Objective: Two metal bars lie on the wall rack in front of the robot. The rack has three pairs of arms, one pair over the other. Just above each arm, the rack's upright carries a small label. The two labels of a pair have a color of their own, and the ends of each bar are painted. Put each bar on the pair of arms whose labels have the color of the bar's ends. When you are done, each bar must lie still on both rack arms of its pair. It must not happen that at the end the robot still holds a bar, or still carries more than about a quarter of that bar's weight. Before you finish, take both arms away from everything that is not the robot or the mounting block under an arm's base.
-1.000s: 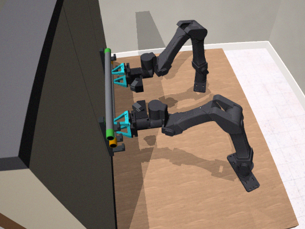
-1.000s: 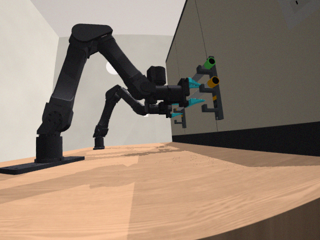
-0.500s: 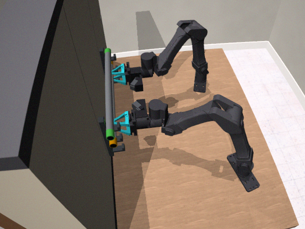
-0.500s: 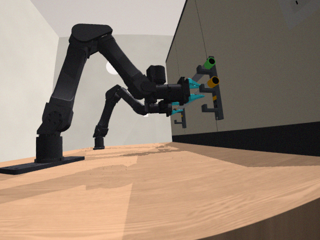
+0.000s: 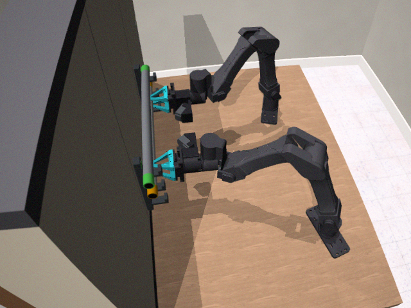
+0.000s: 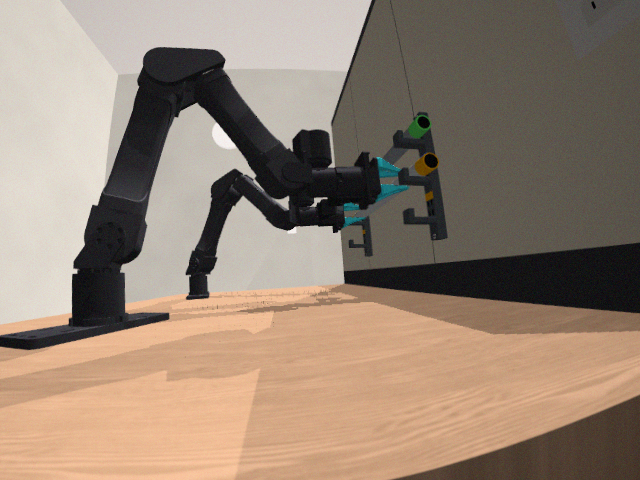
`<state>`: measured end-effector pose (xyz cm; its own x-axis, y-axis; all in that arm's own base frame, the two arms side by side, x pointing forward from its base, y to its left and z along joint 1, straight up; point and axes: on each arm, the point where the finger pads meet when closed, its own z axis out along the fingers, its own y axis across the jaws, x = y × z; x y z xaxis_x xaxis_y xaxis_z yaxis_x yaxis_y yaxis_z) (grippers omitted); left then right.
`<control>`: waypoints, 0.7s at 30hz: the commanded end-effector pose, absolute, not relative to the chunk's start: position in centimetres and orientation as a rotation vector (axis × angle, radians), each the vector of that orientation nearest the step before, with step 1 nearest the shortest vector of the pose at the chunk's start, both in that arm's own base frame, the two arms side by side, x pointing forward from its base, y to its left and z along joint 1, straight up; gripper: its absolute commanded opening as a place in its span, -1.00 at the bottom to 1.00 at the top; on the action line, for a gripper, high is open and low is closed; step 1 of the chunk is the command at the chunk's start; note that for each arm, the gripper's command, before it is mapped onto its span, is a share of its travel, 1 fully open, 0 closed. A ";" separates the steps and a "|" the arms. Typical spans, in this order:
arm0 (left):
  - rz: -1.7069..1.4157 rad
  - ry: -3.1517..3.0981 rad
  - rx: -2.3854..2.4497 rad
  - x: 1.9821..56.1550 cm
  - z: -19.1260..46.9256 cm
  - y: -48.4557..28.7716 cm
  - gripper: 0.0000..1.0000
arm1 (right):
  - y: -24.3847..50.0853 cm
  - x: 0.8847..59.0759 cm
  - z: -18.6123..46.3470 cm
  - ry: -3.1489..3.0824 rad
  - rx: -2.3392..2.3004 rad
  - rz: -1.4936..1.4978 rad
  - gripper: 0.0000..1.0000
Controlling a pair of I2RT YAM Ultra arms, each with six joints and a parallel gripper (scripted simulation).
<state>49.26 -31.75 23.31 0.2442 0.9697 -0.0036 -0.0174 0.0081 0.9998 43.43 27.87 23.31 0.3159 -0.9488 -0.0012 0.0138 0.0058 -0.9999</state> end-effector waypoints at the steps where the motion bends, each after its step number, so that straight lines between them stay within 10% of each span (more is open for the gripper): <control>1: 1.029 1.029 1.314 49.8 23.3 -31.6 -0.69 | 27.7 44.0 23.3 0.973 -1.342 -0.973 -0.66; 21: 1.029 1.029 1.314 49.6 23.3 -31.5 -1.00 | 27.7 43.8 23.3 0.973 -1.342 -0.973 -1.00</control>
<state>49.26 -31.75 23.31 0.2442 0.9697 -0.0036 -0.0174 0.0081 0.9998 43.43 27.87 23.31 0.3159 -0.9488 -0.0011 0.0138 0.0058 -0.9999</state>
